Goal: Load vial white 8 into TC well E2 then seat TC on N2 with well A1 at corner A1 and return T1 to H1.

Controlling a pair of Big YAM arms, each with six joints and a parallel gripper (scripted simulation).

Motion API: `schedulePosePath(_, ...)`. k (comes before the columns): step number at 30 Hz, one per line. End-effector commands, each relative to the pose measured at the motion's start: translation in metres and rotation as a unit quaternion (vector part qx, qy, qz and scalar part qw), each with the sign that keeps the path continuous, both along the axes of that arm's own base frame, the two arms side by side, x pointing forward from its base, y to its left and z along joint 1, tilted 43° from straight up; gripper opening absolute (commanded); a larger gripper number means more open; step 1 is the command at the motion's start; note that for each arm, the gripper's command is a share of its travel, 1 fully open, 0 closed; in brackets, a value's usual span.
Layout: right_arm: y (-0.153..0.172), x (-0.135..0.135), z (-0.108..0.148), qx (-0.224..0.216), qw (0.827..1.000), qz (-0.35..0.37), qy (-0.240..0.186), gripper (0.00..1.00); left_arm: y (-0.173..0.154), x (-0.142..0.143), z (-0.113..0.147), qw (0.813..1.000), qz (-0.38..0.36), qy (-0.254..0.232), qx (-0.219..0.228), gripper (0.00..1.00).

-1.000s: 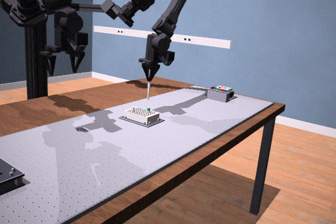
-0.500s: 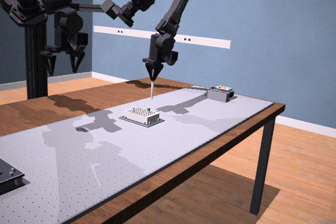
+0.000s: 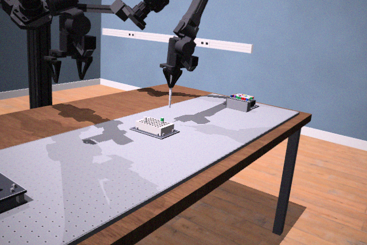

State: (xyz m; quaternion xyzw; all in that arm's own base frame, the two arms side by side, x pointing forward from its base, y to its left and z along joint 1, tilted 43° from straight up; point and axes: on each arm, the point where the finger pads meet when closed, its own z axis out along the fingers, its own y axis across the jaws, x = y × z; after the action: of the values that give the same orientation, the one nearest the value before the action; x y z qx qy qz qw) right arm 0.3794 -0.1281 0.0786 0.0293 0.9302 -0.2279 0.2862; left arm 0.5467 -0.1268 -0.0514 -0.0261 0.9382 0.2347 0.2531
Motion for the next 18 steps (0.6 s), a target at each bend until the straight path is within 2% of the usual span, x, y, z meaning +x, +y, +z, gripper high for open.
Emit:
schedulePosePath(1, 0.001, 0.004, 0.005, -0.004, 1.0, 0.007, -0.005, 1.0, 0.013, 0.008, 0.016, 1.0, 0.004, -0.012, -0.004, 0.07)
schedulePosePath(10, 0.001, 0.004, 0.005, -0.004, 1.0, 0.007, -0.005, 1.0, 0.023, 0.007, 0.022, 1.0, 0.004, -0.011, -0.004, 0.07)
schedulePosePath(11, 0.001, 0.004, 0.005, -0.004, 1.0, 0.007, -0.005, 1.0, 0.025, 0.005, 0.014, 1.0, 0.004, -0.003, 0.0, 0.07)
schedulePosePath(13, 0.001, 0.004, 0.005, -0.004, 1.0, 0.007, -0.005, 1.0, 0.028, 0.006, 0.024, 1.0, 0.004, -0.011, -0.003, 0.07)
schedulePosePath(18, 0.001, 0.004, 0.005, -0.004, 1.0, 0.007, -0.005, 1.0, 0.035, 0.006, 0.029, 1.0, 0.004, -0.012, -0.004, 0.07)
